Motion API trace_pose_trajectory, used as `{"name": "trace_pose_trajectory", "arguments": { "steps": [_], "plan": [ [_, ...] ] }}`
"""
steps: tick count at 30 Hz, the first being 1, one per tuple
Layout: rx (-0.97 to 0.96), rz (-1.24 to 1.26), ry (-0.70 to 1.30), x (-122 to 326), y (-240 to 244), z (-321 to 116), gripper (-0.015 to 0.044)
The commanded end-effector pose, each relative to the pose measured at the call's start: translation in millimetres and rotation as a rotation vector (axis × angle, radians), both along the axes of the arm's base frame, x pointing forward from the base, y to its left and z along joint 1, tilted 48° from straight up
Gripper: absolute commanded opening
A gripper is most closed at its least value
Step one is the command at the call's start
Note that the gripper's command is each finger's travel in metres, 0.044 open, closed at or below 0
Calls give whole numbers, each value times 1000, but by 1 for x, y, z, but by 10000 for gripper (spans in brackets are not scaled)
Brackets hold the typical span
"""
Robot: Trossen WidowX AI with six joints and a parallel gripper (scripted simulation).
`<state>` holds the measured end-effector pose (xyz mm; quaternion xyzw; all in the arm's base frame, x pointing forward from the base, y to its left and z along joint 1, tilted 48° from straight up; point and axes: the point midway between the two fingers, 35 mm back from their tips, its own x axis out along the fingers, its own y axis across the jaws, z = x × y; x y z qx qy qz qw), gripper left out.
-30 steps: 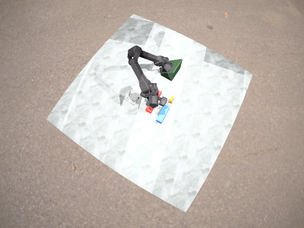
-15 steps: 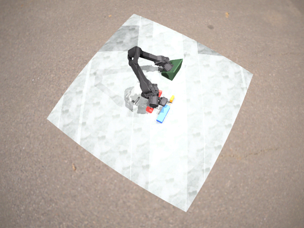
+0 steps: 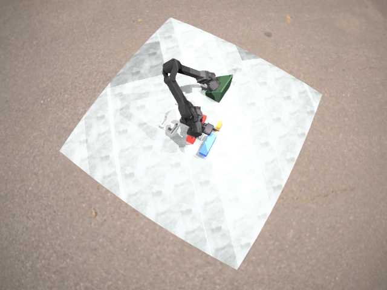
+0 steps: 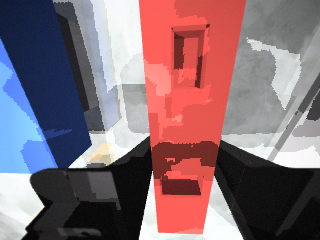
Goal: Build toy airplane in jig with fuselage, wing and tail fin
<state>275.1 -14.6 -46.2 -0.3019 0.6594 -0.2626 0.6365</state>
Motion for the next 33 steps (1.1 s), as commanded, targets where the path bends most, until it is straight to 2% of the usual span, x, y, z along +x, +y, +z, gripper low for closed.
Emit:
{"name": "trace_pose_trajectory", "arguments": {
  "steps": [1,33],
  "plan": [
    [5,39,-20,7,9,4,0],
    [14,16,-5,8,74,62,0]
  ]
}}
